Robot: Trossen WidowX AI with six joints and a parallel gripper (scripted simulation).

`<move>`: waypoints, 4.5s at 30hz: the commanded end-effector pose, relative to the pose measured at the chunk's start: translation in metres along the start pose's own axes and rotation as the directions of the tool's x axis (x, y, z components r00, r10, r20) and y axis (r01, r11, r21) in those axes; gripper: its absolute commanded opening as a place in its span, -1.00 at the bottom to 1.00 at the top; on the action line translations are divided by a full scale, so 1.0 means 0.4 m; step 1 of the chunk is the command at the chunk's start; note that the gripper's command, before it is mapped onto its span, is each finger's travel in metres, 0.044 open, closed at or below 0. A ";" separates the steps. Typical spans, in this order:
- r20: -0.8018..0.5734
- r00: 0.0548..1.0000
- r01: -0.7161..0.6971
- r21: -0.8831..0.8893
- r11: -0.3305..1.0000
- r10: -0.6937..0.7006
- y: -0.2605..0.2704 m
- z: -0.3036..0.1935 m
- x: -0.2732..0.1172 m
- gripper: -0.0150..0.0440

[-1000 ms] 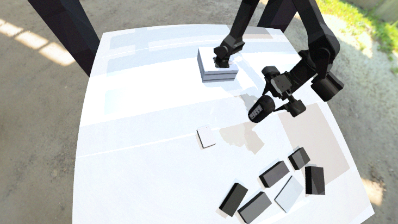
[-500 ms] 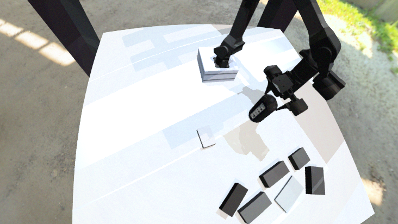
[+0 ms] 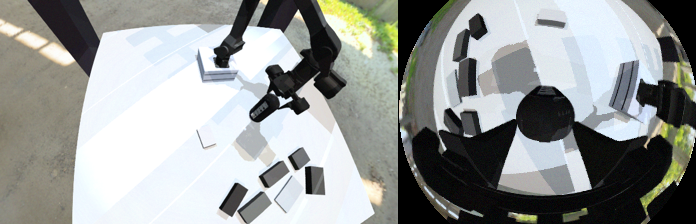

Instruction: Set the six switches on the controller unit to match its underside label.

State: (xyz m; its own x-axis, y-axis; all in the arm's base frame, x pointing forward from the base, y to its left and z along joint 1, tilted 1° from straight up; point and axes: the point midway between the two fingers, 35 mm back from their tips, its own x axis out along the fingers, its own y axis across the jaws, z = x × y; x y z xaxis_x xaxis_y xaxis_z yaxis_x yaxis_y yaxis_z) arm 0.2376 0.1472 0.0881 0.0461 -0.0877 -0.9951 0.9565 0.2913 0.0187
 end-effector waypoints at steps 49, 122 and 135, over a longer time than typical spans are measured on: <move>-0.121 0.993 0.007 0.003 1.000 -0.007 0.002 -0.106 0.023 0.65; -0.125 0.992 0.007 0.003 1.000 -0.007 0.001 -0.234 0.091 0.65; -0.126 0.992 0.008 0.003 1.000 -0.007 0.001 -0.253 0.109 0.65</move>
State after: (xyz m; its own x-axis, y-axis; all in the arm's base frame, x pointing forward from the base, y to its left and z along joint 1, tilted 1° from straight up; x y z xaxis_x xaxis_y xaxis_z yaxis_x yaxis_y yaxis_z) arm 0.2108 0.2427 0.0426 0.0134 0.0506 -0.9986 0.9533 0.3009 0.0281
